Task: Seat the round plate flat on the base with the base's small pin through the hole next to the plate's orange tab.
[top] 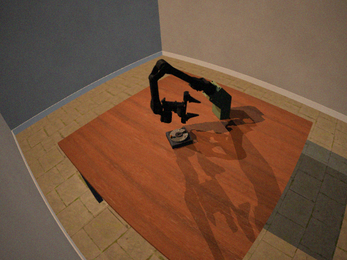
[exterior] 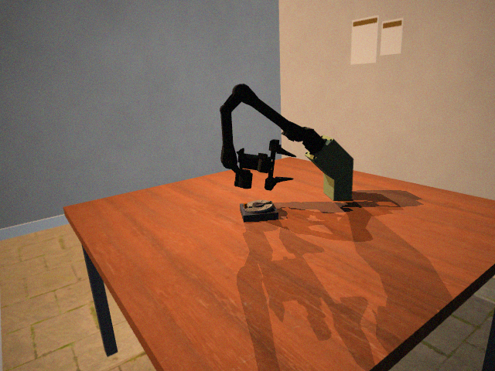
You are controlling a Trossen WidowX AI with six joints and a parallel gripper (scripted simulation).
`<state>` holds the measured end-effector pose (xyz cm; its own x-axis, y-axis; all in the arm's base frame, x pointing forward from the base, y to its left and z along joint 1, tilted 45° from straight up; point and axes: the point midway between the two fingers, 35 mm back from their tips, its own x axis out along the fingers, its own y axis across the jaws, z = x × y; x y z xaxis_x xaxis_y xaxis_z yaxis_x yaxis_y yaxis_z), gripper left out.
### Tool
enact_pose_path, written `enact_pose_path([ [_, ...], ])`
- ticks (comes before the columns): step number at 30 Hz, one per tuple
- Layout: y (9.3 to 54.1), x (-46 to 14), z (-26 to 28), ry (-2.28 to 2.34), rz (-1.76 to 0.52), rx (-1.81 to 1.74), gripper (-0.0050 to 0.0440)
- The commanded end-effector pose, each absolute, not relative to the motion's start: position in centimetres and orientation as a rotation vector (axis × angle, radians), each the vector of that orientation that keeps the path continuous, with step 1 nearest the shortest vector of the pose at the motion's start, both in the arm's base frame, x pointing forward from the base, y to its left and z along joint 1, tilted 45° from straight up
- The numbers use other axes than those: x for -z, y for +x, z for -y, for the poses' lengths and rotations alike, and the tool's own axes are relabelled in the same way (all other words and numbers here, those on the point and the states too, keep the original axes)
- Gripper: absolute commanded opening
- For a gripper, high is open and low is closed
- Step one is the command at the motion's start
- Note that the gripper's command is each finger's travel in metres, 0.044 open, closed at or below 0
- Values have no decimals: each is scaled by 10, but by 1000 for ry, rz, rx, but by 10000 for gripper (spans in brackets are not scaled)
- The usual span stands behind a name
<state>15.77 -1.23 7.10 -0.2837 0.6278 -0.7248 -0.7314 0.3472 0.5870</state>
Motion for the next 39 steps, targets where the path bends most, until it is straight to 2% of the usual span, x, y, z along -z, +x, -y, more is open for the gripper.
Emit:
enact_pose_path([
  [1,158,-73,12,-119,-1302,-1315,400],
  [17,158,-73,12,-119,-1302,-1315,400],
  [23,158,-75,17,-323,-1501,-1050,256],
  [32,167,-84,23,-468,-1572,-688,40],
  [34,167,-84,23,-468,-1572,-688,40],
  [36,172,-90,24,-508,-1555,-546,0],
  [39,177,-96,25,-533,-1520,-418,0],
])
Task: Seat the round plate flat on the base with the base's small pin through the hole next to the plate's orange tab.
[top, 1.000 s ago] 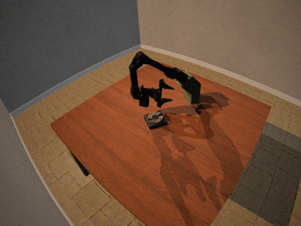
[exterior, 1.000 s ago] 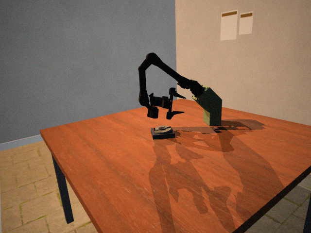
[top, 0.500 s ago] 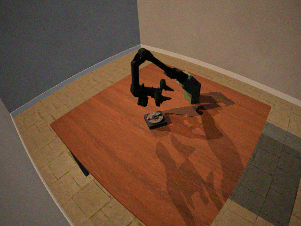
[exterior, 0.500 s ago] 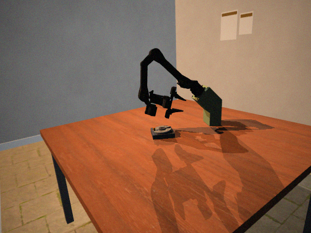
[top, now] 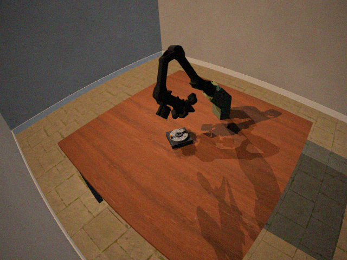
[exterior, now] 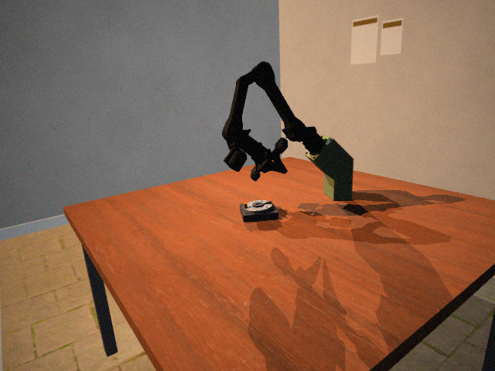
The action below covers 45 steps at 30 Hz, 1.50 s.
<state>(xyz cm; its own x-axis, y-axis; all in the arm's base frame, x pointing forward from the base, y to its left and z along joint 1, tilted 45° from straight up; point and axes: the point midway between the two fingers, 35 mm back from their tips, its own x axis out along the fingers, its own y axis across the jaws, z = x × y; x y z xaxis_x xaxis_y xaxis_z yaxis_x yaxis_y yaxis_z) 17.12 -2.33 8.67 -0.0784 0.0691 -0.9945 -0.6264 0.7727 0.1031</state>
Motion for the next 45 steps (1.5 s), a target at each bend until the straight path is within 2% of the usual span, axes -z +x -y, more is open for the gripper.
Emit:
enact_pose_path([
  [1,179,-99,25,-538,-1505,-377,0],
  [12,194,-125,23,-518,-1290,-41,0],
  [25,204,-174,13,-228,-854,296,-5],
  [29,205,-175,13,-223,-848,298,-13],
  [34,206,-177,13,-224,-850,296,-50],
  [45,206,-177,13,-224,-850,296,-50],
])
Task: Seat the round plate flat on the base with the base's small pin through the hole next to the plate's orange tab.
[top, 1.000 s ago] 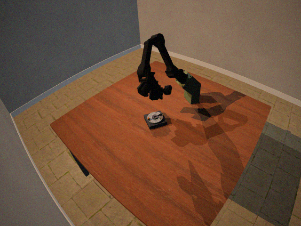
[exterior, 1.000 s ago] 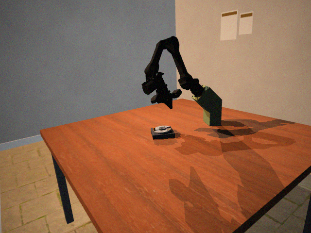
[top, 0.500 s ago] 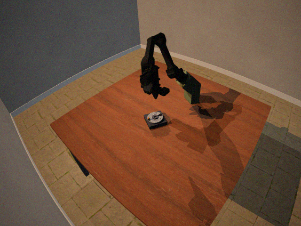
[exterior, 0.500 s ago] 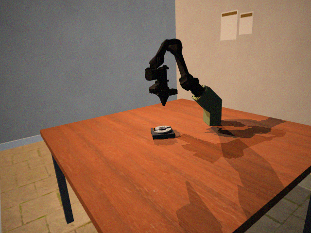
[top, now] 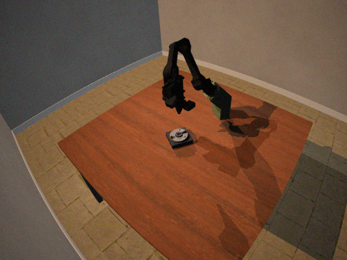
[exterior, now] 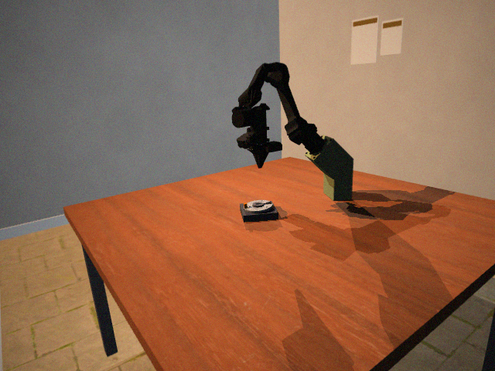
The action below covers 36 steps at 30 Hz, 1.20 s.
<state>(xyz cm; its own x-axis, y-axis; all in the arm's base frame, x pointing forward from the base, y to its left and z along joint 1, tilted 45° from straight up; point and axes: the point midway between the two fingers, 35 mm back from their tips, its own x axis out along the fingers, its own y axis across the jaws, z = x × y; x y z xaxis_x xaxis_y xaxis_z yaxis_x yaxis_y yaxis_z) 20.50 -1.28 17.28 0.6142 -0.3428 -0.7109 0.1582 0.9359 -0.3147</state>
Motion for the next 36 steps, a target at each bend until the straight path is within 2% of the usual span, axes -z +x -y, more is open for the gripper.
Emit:
enact_pose_path([
  [1,206,-177,13,-224,-850,296,-50],
  [8,209,-175,13,-229,-859,298,-50],
  [14,265,-170,37,-227,-880,293,-50],
  [21,298,-168,62,-230,-845,297,-50],
  [36,312,-145,70,-232,-862,295,-50],
])
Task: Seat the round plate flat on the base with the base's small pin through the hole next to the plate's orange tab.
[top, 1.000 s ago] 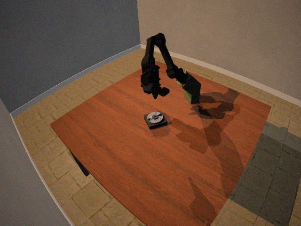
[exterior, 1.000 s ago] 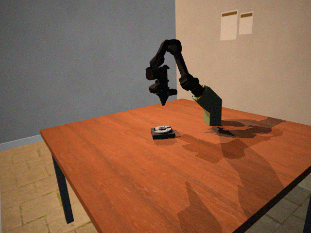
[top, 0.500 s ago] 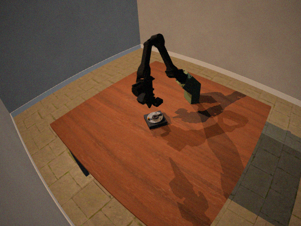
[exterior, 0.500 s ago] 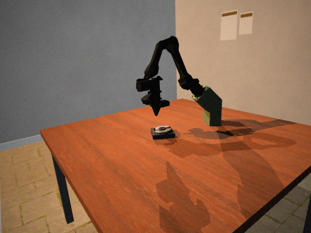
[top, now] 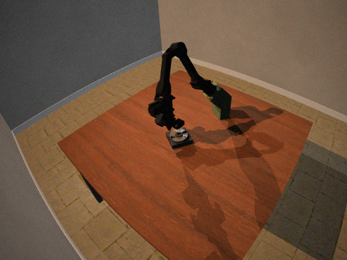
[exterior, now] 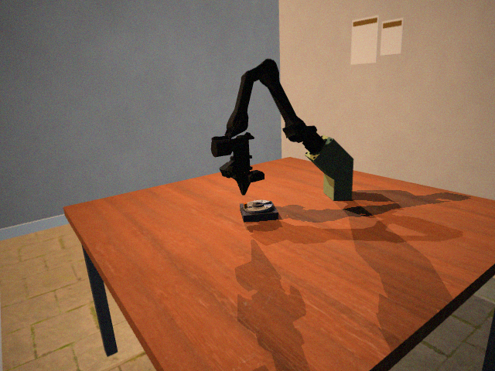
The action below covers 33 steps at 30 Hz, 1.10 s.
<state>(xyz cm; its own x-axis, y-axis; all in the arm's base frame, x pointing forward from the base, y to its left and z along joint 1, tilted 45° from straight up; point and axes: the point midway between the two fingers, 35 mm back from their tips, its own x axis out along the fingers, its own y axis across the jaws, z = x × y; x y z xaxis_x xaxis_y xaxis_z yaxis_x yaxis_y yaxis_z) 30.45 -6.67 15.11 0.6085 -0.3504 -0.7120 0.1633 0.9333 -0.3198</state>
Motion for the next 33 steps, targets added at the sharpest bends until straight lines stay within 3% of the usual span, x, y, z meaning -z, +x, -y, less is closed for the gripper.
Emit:
enact_pose_path([
  [1,314,-142,72,-232,-862,295,-50],
  [33,329,-134,78,-230,-845,299,-50],
])
